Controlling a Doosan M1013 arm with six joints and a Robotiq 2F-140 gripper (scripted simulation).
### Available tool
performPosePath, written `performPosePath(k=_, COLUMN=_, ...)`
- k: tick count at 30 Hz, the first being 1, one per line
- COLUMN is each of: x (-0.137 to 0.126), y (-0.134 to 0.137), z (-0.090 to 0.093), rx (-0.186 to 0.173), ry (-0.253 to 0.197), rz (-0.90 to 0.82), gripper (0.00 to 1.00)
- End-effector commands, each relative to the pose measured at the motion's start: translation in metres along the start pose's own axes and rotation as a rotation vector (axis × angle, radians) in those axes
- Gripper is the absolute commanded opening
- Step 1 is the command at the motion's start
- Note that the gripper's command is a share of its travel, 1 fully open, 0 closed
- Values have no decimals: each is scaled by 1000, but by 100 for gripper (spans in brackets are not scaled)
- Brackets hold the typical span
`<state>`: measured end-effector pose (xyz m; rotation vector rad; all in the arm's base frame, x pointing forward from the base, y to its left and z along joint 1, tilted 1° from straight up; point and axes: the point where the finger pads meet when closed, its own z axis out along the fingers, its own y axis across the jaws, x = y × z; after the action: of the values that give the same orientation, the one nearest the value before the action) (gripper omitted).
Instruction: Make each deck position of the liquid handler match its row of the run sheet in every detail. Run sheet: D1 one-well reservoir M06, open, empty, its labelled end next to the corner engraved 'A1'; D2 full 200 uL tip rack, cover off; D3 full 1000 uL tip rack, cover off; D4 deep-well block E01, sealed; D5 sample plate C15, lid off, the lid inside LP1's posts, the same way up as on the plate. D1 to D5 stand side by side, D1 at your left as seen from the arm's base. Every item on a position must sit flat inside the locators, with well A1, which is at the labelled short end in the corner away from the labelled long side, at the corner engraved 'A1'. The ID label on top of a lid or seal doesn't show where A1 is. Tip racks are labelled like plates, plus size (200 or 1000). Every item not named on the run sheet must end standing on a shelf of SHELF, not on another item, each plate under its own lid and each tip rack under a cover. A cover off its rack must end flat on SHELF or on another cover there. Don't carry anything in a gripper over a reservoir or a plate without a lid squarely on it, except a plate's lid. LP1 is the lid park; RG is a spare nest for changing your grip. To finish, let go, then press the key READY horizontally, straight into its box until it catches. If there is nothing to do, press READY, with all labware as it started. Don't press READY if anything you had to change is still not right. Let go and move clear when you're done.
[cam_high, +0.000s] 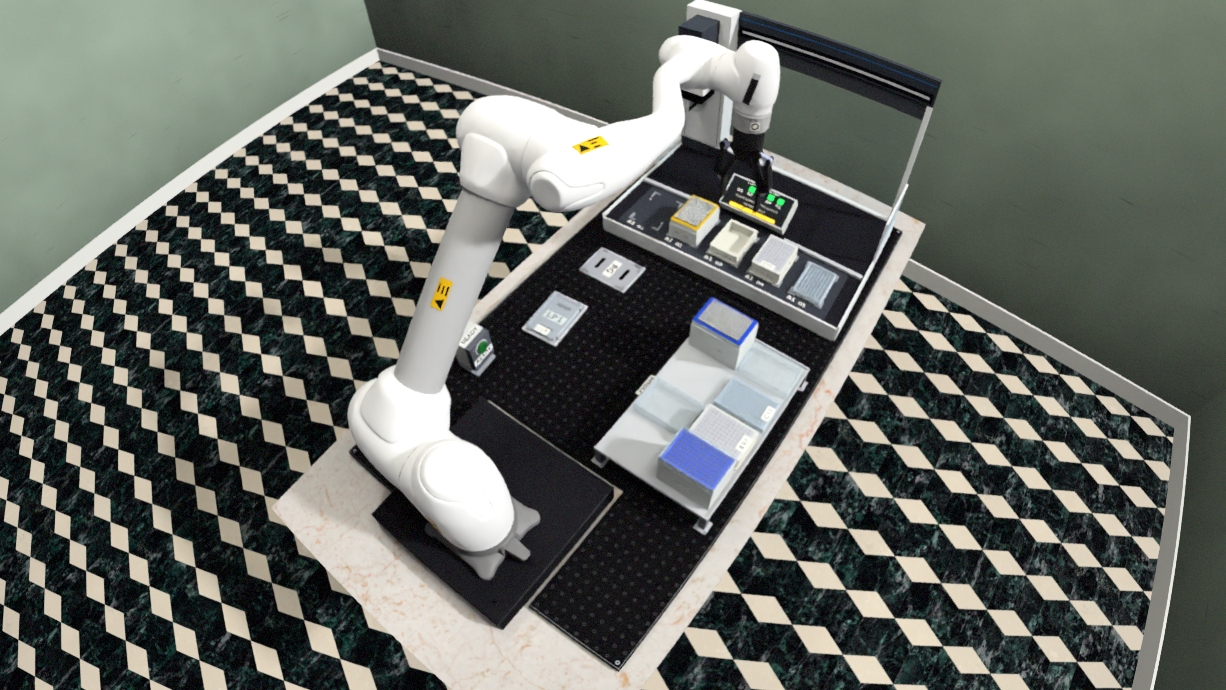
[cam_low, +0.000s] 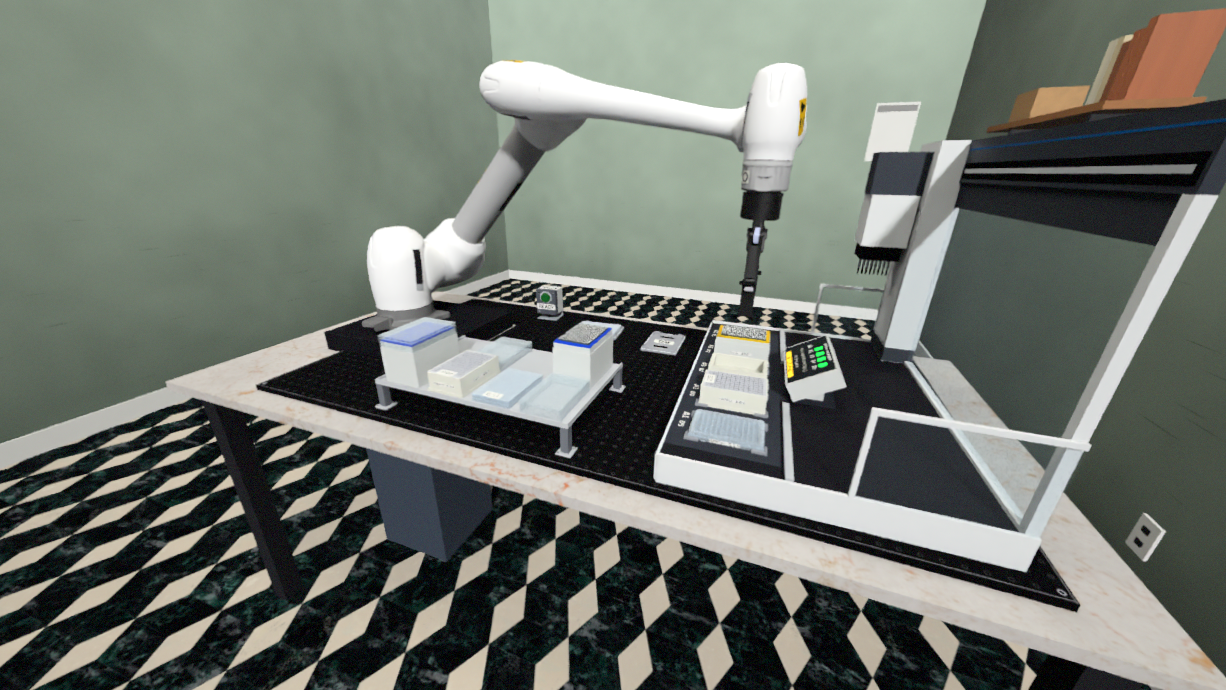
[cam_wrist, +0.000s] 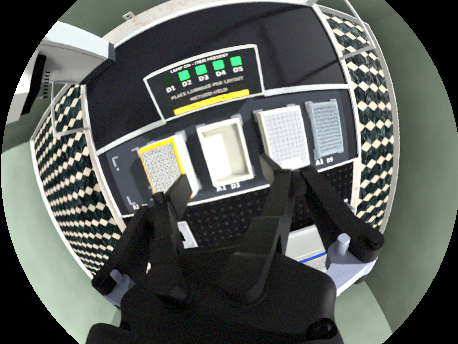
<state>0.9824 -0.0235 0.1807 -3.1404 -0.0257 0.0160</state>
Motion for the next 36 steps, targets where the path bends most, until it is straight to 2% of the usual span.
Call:
performPosePath(k=1, x=0, y=0, z=3, rx=0, ry=2, rz=0, gripper=66)
performPosePath(k=36, x=0, y=0, z=55, rx=0, ry=2, rz=0, gripper=66)
